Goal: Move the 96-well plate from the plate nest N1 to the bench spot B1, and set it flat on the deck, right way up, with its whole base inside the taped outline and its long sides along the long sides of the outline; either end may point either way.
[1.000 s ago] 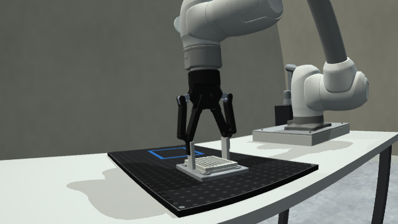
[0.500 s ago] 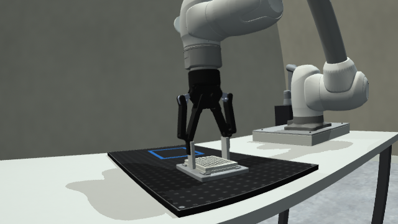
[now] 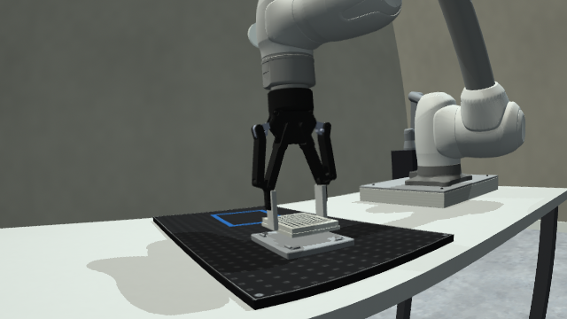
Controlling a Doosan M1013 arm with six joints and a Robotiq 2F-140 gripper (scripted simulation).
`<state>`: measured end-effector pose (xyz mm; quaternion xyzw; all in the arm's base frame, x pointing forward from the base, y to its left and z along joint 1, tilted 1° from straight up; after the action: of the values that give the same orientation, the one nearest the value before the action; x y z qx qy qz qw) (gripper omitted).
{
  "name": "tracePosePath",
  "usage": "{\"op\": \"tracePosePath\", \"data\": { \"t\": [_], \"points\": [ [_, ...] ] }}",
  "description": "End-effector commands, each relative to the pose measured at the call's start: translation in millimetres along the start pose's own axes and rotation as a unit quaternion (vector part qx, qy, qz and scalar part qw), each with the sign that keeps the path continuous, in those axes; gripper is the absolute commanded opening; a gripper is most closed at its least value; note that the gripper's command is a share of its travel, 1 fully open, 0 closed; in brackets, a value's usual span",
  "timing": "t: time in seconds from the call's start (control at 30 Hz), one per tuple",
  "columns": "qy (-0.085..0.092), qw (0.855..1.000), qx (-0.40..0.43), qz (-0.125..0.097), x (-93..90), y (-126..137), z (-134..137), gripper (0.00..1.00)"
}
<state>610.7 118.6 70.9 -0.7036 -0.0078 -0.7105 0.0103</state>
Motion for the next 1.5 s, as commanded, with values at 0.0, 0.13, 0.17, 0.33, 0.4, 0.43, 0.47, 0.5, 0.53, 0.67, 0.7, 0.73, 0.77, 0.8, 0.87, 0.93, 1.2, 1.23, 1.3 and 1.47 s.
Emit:
{"op": "tracePosePath", "data": {
  "t": [0.0,0.13,0.17,0.33,0.4,0.43,0.47,0.5,0.53,0.67,0.7,0.73,0.77,0.8,0.87,0.93,1.2,1.23,1.3,1.47],
  "points": [
    [0.000,1.000,0.002,0.001,9.4,-1.9,0.2,0.00],
    [0.000,1.000,0.002,0.001,14.4,-1.9,0.2,0.00],
    [0.000,1.000,0.002,0.001,14.4,-1.9,0.2,0.00],
    [0.000,1.000,0.002,0.001,22.8,-1.8,0.2,0.00],
    [0.000,1.000,0.002,0.001,26.1,-1.8,0.2,0.00],
    [0.000,1.000,0.002,0.001,27.8,-1.8,0.2,0.00],
    [0.000,1.000,0.002,0.001,29.4,-1.8,0.2,0.00],
    [0.000,1.000,0.002,0.001,31.1,-1.8,0.2,0.00],
    [0.000,1.000,0.002,0.001,32.8,-1.8,0.2,0.00],
    [0.000,1.000,0.002,0.001,39.4,-1.8,0.2,0.00],
    [0.000,1.000,0.002,0.001,39.4,-1.8,0.2,0.00],
    [0.000,1.000,0.002,0.001,39.4,-1.8,0.2,0.00],
    [0.000,1.000,0.002,0.001,41.1,-1.8,0.2,0.00],
    [0.000,1.000,0.002,0.001,42.4,-1.8,0.2,0.00],
    [0.000,1.000,0.002,0.001,42.4,-1.8,0.2,0.00],
    [0.000,1.000,0.002,0.001,42.4,-1.8,0.2,0.00],
    [0.000,1.000,0.002,0.001,42.4,-1.8,0.2,0.00],
    [0.000,1.000,0.002,0.001,42.4,-1.8,0.2,0.00],
    [0.000,1.000,0.002,0.001,42.4,-1.8,0.2,0.00],
    [0.000,1.000,0.002,0.001,42.4,-1.8,0.2,0.00]
  ]
}}
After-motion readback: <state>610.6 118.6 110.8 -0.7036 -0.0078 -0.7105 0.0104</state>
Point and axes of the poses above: the point where the finger pads meet when closed, its own x axis back along the fingers, its own z axis across the jaws, y = z × x, the point moved 4 cm from there along x, back along the fingers, and after that the axes turned 9 degrees about x, right-handed, at the moved point
